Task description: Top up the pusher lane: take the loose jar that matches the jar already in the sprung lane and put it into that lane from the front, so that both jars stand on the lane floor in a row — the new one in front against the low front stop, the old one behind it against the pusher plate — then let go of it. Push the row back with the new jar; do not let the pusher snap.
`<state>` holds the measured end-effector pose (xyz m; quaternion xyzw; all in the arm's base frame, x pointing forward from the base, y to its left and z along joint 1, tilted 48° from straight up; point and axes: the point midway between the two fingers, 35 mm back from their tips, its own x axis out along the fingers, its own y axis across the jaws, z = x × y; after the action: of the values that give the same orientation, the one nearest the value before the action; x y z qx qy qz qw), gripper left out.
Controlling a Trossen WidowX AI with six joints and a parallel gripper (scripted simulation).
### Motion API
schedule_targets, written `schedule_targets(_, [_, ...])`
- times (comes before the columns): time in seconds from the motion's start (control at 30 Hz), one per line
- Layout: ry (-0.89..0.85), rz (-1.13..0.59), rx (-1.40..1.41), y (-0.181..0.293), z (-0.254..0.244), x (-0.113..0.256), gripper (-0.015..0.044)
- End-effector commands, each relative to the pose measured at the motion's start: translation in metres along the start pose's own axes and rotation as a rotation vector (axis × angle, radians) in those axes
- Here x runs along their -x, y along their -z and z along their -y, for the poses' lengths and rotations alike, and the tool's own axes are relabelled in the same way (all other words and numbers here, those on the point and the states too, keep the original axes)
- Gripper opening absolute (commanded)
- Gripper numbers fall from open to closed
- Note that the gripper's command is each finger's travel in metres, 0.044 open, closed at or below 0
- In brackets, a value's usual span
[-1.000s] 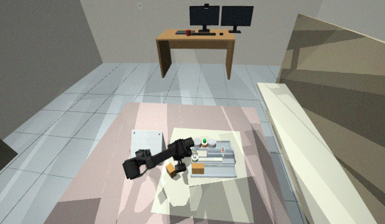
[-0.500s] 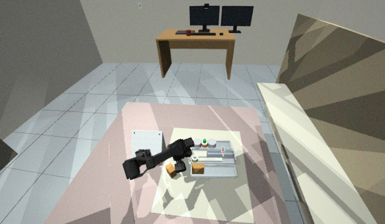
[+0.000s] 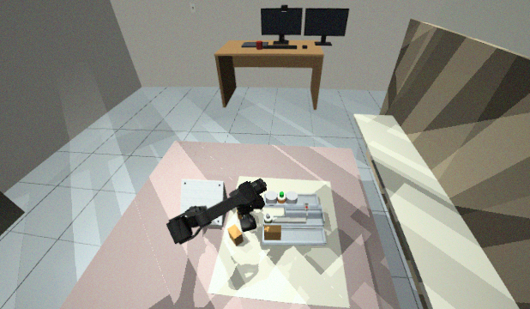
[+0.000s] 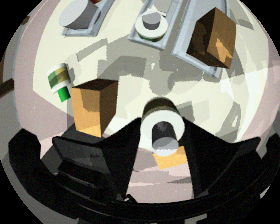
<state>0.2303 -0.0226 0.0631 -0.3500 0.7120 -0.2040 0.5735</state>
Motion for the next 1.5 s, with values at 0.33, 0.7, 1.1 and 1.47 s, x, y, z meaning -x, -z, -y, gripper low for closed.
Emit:
schedule_targets(0.33, [0.002,-0.006,-0.034,0.001,0.000,0.046,0.0000])
schedule_targets(0.7, [0.001,-0.003,-0.243,-0.048,-0.018,0.013,0.0000])
schedule_targets(1.1, [0.003,-0.003,-0.328,-0.066,-0.025,-0.012,0.0000])
schedule_targets(1.47, [0.004,-0.003,-0.328,-0.066,-0.024,-0.027,0.0000])
